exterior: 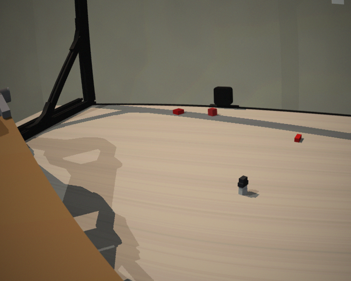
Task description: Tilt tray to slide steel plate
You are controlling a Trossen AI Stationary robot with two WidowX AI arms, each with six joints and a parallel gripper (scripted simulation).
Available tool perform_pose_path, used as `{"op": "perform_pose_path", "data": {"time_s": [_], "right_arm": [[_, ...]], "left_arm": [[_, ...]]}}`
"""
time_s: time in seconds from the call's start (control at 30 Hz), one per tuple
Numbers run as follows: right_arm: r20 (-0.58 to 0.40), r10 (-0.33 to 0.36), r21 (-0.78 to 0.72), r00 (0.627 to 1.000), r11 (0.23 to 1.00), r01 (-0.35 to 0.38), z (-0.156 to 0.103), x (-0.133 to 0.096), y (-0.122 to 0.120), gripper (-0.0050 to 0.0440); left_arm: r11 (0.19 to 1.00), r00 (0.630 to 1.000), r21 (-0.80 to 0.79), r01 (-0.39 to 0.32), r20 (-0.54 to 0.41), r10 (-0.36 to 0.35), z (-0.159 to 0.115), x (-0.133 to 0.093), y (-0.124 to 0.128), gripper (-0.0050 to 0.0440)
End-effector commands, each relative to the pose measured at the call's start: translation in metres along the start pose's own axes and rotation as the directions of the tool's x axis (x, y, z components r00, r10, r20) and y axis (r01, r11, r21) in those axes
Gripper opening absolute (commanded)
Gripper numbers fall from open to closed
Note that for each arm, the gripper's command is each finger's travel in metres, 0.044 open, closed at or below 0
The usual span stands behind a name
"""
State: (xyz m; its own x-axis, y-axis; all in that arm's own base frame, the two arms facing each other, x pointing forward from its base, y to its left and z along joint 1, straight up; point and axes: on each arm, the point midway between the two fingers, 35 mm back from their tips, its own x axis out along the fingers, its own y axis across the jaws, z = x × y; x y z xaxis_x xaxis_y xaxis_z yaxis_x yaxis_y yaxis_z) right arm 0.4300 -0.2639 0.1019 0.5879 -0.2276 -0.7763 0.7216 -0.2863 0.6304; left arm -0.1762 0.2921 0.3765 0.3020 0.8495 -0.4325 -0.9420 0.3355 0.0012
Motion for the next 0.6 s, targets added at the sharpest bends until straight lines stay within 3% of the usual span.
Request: {"op": "perform_pose_path", "data": {"time_s": [0.0,0.37,0.47,0.57], "right_arm": [[0.004,0.070,-0.002,0.998,0.998,-0.070,0.000,-0.015,0.022,0.0000],[0.004,0.073,-0.002,0.997,0.997,-0.073,0.000,-0.018,0.026,0.0000],[0.004,0.075,-0.002,0.997,0.997,-0.075,0.000,-0.006,0.012,0.0000],[0.004,0.037,-0.002,0.999,0.999,-0.037,0.001,0.028,-0.025,0.0000]], "left_arm": [[1.000,1.000,-0.001,0.001,0.001,-0.001,0.000,0.000,0.000,0.0440],[1.000,1.000,-0.001,0.001,0.001,-0.001,0.000,0.000,0.000,0.0440],[1.000,1.000,-0.001,0.001,0.001,-0.001,0.000,0.000,0.000,0.0440],[1.000,1.000,-0.001,0.001,0.001,-0.001,0.000,0.000,0.000,0.0440]]}}
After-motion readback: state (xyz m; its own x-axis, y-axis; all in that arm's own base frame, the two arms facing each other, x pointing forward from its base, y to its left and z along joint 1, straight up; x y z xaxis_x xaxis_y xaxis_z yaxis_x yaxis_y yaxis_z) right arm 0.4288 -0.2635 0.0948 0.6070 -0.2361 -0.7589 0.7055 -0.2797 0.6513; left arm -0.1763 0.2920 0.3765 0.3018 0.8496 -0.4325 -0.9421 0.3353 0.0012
